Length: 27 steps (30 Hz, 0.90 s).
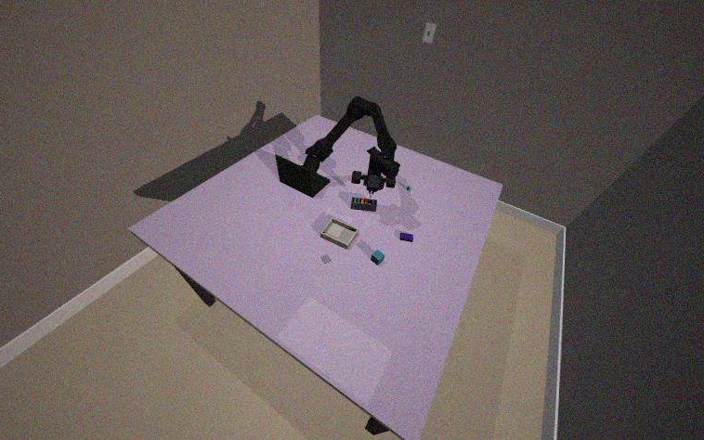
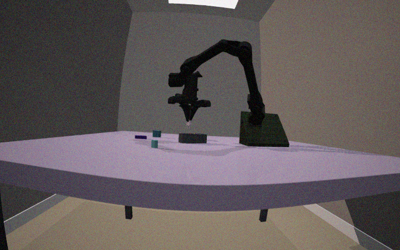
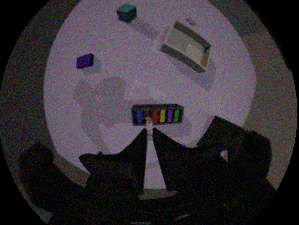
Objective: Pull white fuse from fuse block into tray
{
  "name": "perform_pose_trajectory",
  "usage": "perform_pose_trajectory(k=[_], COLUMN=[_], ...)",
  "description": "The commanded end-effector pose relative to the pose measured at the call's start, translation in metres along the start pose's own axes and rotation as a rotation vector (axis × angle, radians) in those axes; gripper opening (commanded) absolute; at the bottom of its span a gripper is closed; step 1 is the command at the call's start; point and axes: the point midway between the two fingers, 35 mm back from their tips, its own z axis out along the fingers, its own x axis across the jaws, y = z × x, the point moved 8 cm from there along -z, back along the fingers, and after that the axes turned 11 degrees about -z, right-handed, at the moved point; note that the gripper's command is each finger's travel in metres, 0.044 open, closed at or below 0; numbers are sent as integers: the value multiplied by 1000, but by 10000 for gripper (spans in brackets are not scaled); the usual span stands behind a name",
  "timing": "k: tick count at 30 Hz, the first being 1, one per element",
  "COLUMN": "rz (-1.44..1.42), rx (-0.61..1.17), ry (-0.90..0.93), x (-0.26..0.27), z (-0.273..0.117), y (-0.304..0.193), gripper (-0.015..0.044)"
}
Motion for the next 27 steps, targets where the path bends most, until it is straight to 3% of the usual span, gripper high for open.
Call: perform_pose_trajectory(k=[1, 27], rz=[-4, -1], rx=[-7, -27], ry=[-1, -13], x=[-1, -104], z=[-3, -11], y=[4, 132], gripper=[0, 0])
